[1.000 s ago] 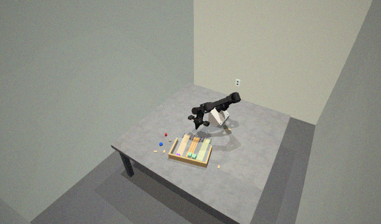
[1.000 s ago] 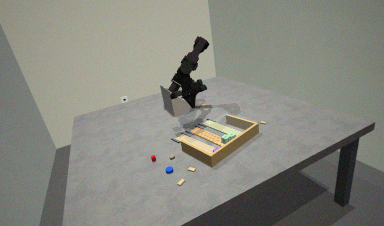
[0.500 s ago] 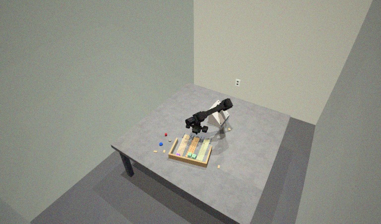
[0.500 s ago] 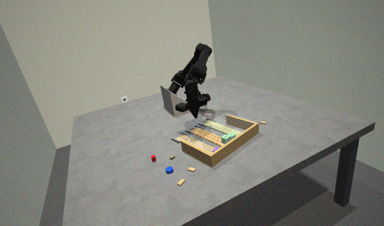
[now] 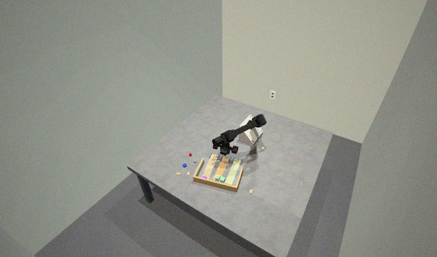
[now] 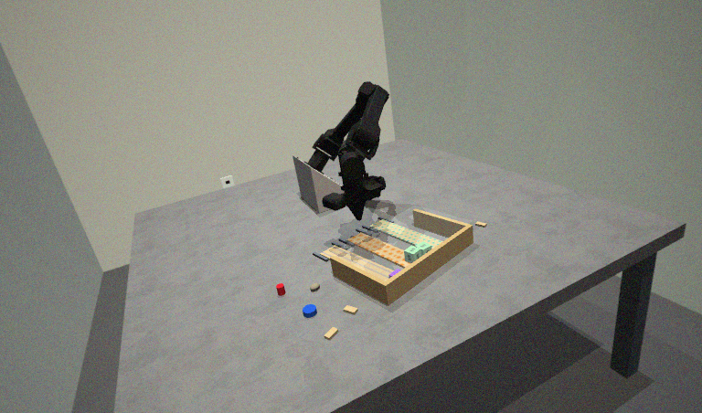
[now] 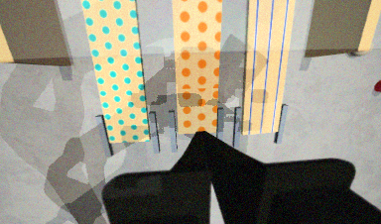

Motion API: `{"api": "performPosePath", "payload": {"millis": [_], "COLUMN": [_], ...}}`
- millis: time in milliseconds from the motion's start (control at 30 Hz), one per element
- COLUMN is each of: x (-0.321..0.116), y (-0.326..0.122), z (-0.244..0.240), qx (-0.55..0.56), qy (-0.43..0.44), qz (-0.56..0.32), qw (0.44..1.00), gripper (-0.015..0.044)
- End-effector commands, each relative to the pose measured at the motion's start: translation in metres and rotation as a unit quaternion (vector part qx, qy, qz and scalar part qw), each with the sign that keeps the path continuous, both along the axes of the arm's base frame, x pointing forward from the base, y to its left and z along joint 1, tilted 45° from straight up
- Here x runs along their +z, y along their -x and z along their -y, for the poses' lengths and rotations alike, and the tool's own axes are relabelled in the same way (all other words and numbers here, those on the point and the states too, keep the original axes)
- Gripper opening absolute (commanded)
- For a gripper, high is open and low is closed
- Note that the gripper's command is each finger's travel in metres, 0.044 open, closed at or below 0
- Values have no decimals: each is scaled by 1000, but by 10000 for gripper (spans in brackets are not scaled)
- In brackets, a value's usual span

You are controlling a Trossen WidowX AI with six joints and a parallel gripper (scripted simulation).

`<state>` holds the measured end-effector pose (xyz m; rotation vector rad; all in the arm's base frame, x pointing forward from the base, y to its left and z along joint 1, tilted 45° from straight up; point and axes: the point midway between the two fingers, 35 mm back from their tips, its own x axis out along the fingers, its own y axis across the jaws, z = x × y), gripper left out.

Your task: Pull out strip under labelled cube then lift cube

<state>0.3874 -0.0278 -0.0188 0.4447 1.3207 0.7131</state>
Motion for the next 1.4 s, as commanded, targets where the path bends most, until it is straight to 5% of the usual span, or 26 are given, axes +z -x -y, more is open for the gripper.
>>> {"api": "performPosePath", "payload": {"millis": [0, 1367], "x": [-9, -46], "y": [0, -3], "z": [-6, -39], "qx": [-1, 0], "qy": [-1, -3], "qz": [-6, -5], "qw": [1000, 1000], "gripper": [0, 0]}}
